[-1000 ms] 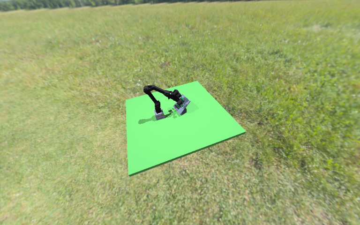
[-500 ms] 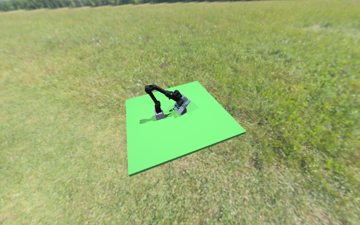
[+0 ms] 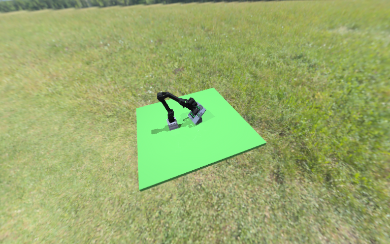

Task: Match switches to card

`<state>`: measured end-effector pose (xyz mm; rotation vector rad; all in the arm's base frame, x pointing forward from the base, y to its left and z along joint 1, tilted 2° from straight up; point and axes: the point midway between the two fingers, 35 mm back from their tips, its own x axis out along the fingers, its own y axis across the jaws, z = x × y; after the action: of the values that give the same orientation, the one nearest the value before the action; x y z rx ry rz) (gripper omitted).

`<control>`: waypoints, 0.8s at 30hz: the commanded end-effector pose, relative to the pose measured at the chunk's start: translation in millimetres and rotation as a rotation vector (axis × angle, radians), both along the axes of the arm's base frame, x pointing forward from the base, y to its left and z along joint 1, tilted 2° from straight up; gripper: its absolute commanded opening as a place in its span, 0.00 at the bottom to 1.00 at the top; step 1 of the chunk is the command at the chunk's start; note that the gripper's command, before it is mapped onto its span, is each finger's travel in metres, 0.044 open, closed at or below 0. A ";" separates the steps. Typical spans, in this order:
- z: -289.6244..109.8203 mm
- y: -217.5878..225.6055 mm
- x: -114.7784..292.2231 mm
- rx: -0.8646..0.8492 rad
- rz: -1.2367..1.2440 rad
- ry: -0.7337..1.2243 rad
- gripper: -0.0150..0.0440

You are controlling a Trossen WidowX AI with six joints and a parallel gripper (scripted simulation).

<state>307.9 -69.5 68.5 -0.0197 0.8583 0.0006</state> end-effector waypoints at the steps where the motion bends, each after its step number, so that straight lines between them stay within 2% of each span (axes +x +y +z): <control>1: -0.3 -0.5 0.2 0.000 -0.005 0.000 0.25; 24: -2.6 -0.5 2.3 0.000 -0.005 0.000 0.25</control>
<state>309.5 -69.5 66.8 -0.0198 0.8578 0.0005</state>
